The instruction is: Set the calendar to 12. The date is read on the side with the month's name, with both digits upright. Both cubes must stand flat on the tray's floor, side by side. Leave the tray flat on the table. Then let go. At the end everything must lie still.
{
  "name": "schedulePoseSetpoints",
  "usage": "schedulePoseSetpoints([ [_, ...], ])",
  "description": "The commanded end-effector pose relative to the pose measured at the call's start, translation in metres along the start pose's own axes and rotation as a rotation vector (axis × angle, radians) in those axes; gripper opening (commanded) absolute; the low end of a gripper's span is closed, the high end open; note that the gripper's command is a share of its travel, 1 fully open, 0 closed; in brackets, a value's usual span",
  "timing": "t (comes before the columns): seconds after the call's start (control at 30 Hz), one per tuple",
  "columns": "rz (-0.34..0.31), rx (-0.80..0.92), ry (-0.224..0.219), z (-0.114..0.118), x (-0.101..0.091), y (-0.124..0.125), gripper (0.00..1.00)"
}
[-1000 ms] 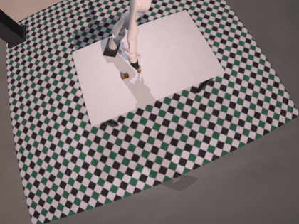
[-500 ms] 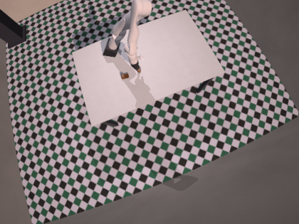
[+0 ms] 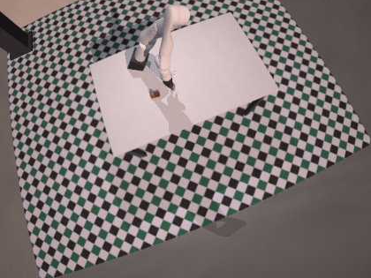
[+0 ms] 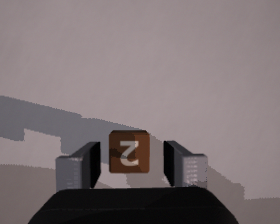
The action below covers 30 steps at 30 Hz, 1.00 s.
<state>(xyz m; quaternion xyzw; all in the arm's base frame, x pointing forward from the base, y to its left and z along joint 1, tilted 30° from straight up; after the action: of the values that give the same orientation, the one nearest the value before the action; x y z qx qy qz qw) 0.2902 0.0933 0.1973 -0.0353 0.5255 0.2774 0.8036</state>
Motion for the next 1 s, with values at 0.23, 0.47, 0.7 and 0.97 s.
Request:
schedulePoseSetpoints([
  [0.23, 0.002, 0.003, 0.005, -0.0015, 0.0079, -0.0001, 0.87],
  [0.47, 0.002, 0.003, 0.005, -0.0015, 0.0095, -0.0001, 0.87],
  [0.7, 0.002, 0.003, 0.005, -0.0015, 0.0096, -0.0001, 0.87],
  [0.97, 0.002, 0.003, 0.005, -0.0015, 0.0096, -0.0001, 0.87],
])
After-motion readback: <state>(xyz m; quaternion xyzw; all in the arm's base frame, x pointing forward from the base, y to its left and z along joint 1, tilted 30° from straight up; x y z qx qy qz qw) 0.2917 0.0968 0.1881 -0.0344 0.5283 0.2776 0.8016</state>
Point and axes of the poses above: the point where the finger pads meet when closed, its own x axis out along the fingers, its own z axis across the jaws, y = z × x, the point moved 10 cm from there along -x, back along the fingers, and after that the axes turned 1 degree about -x, right-handed, at the moved point
